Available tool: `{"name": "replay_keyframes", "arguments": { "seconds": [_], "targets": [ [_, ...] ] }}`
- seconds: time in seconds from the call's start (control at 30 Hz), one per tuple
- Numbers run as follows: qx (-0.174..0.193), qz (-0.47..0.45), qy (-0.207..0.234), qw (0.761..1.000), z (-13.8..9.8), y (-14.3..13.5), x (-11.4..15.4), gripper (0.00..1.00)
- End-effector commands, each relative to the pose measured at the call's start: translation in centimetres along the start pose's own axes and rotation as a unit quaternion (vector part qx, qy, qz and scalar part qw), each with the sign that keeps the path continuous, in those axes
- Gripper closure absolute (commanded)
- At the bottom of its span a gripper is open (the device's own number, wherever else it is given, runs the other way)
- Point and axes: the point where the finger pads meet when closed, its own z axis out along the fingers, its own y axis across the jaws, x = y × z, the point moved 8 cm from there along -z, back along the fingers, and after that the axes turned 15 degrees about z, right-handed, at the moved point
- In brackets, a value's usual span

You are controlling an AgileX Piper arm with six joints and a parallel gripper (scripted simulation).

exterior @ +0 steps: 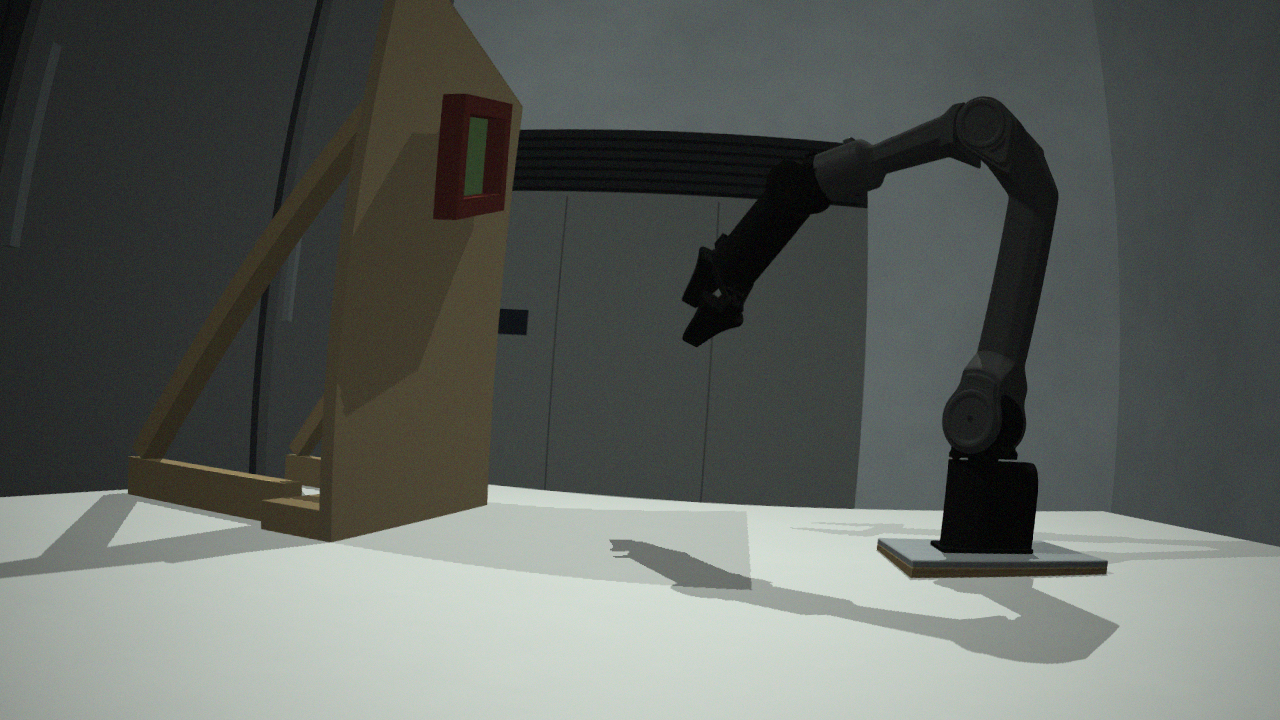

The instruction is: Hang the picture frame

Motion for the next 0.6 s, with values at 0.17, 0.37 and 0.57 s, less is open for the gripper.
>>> {"name": "replay_keyframes", "arguments": {
  "seconds": [0.17,0.37,0.57],
  "targets": [
    [0.047,-0.086,-0.072,0.993,-0.6,-0.2,-4.1,0.00],
    [0.099,-0.194,-0.178,0.960,-2.5,0.5,-9.6,0.00],
    [0.138,-0.289,-0.282,0.904,-5.1,2.4,-14.6,0.00]
  ]
}}
